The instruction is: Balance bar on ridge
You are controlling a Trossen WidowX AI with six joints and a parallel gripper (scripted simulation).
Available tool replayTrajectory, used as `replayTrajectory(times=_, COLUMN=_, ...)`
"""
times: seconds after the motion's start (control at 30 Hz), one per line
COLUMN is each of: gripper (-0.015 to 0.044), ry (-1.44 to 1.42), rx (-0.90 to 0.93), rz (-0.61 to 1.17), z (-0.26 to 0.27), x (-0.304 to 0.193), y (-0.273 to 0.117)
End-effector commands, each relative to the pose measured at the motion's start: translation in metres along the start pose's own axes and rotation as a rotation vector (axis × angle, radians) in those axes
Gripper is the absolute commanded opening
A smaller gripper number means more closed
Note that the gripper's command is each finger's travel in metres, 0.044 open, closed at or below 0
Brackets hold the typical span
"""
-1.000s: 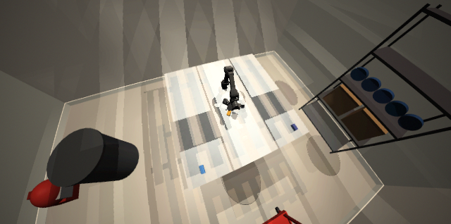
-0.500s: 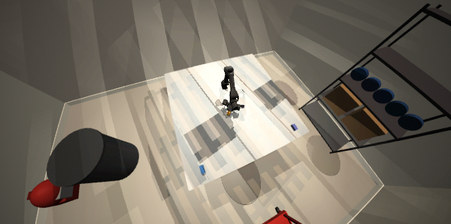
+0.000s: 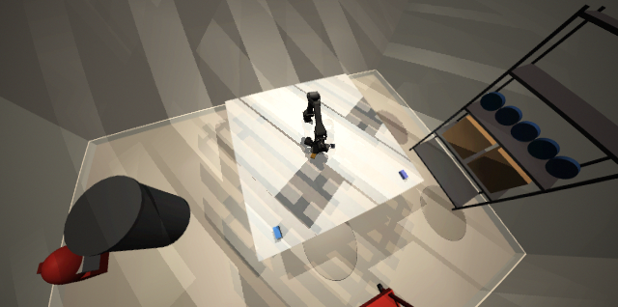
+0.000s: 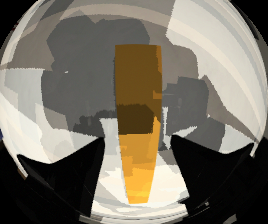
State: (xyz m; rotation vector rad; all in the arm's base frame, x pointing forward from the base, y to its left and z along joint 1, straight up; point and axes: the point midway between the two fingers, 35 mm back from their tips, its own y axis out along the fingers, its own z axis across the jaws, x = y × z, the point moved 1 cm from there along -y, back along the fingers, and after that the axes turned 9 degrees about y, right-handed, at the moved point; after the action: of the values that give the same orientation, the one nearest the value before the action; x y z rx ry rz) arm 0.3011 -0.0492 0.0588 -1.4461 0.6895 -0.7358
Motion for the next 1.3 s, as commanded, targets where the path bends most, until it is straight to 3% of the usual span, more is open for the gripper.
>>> replayTrajectory(times=0.0, gripper=0.0315, ry=-0.005, rx=0.000, rz=0.006, z=-0.001, x=-0.001, y=0.002)
replayTrajectory(times=0.23, gripper=0.0315, ry=-0.005, rx=0.000, rz=0.006, z=-0.001, x=-0.001, y=0.002)
replayTrajectory(times=0.47, gripper=0.0131, ry=0.000, rx=-0.002, rz=0.002, z=0.000, x=-0.001, y=0.001)
replayTrajectory(times=0.7, gripper=0.0085, ry=0.000, rx=-0.002, rz=0.002, z=0.000, x=-0.001, y=0.001)
replayTrajectory(times=0.8, gripper=0.0006, ry=0.000, rx=-0.001, rz=0.002, z=0.000, x=0.000, y=-0.003)
replayTrajectory(times=1.27, gripper=0.0000, ry=-0.002, rx=-0.001, rz=0.003, z=0.002, x=0.002, y=-0.039)
